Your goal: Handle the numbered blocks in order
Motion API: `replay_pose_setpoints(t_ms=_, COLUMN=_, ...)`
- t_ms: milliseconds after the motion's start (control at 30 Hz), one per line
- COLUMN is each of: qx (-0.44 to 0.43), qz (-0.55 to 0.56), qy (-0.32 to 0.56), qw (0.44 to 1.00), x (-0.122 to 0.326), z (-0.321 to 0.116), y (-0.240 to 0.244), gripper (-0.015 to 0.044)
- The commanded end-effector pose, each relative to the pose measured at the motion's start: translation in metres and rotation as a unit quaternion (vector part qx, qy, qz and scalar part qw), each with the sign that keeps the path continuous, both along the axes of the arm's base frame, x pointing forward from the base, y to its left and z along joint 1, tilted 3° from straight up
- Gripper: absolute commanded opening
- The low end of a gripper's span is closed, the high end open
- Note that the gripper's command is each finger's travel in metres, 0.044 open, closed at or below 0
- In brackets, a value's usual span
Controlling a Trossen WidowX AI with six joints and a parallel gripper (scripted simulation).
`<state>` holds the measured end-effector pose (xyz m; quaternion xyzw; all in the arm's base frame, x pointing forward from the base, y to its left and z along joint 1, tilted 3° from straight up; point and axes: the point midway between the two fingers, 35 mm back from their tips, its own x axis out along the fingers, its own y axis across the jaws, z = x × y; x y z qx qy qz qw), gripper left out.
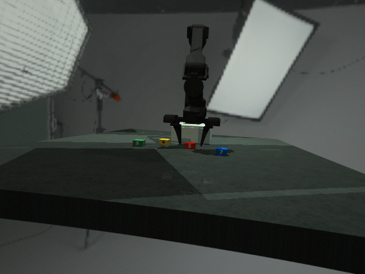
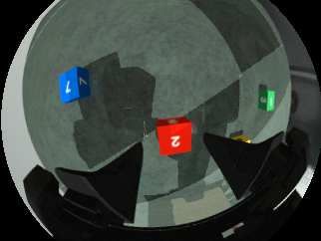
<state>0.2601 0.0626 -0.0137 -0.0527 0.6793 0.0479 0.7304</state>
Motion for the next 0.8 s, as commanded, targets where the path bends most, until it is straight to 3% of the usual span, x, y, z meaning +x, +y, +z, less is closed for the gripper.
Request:
replay_pose_setpoints(t_ms=0, qx=0.001, qz=0.002, qy=0.001, qw=1.0, x=0.0, z=0.0, y=0.0, gripper=0.04)
replay_pose_setpoints(t_ms=267, qx=0.002, qz=0.002, qy=0.0, qw=1.0, x=-0.002, z=0.036, y=0.0, gripper=0.04)
replay_pose_setpoints(t_ms=333, qx=0.002, qz=0.002, qy=0.0, qw=1.0, x=-0.002, z=0.046, y=0.001, gripper=0.0348)
replay_pose_setpoints(t_ms=467, qx=0.002, qz=0.002, qy=0.0, qw=1.0, x=-0.006, z=0.106, y=0.001, gripper=0.0242)
replay_pose_setpoints(t_ms=600, qx=0.002, qz=0.002, qy=0.0, qw=1.0, x=-0.008, z=0.117, y=0.0, gripper=0.0138)
replay_pose_setpoints(t_ms=767, qx=0.002, qz=0.002, qy=0.0, qw=1.0, x=-0.008, z=0.117, y=0.0, gripper=0.012)
